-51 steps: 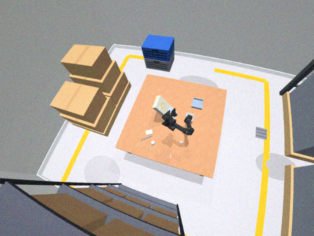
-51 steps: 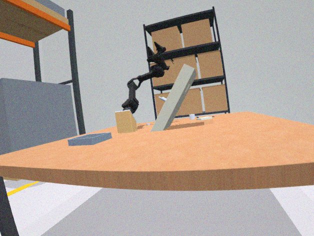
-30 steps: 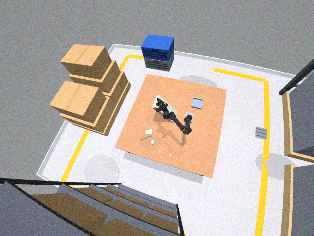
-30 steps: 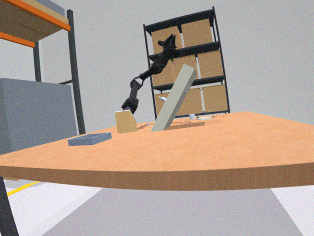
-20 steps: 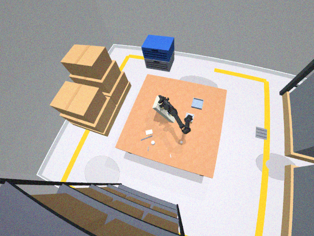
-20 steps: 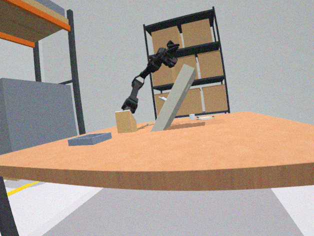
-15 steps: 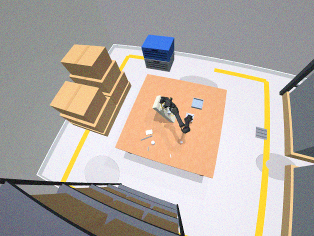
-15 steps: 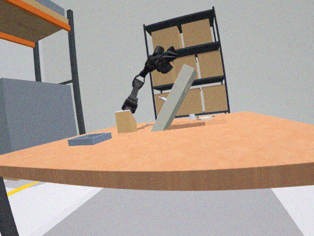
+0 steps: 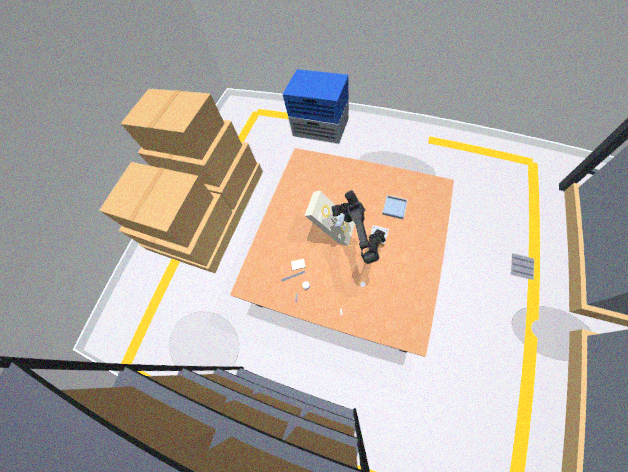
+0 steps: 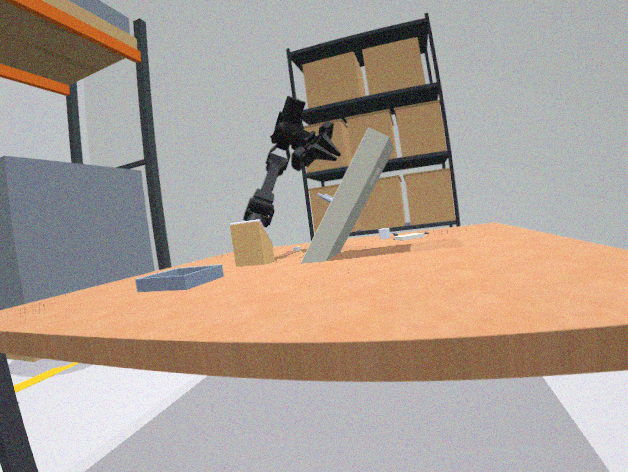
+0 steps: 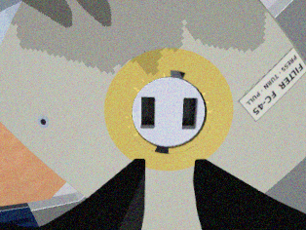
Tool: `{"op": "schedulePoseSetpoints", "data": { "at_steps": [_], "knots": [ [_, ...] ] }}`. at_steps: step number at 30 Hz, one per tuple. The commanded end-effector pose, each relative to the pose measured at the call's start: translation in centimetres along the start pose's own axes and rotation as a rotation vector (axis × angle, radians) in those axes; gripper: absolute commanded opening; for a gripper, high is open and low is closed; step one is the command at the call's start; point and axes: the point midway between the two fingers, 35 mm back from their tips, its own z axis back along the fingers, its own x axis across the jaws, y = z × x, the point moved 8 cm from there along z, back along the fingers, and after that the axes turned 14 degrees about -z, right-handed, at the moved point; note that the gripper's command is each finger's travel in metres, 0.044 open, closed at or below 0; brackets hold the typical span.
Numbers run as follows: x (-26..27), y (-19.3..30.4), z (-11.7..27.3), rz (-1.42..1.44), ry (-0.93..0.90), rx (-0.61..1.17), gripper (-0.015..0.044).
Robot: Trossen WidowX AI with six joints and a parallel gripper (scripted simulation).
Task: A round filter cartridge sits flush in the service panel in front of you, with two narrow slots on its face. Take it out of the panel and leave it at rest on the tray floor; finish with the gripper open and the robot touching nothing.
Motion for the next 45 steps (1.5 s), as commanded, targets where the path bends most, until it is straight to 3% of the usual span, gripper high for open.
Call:
{"op": "schedulePoseSetpoints", "data": {
  "at_steps": [1, 45],
  "knots": [
    [0.1, -0.1, 0.2, 0.008, 0.019, -0.023, 0.0097],
    [0.0, -0.3, -5.4, 0.009, 0.021, -0.023, 0.0097]
  ]
}}
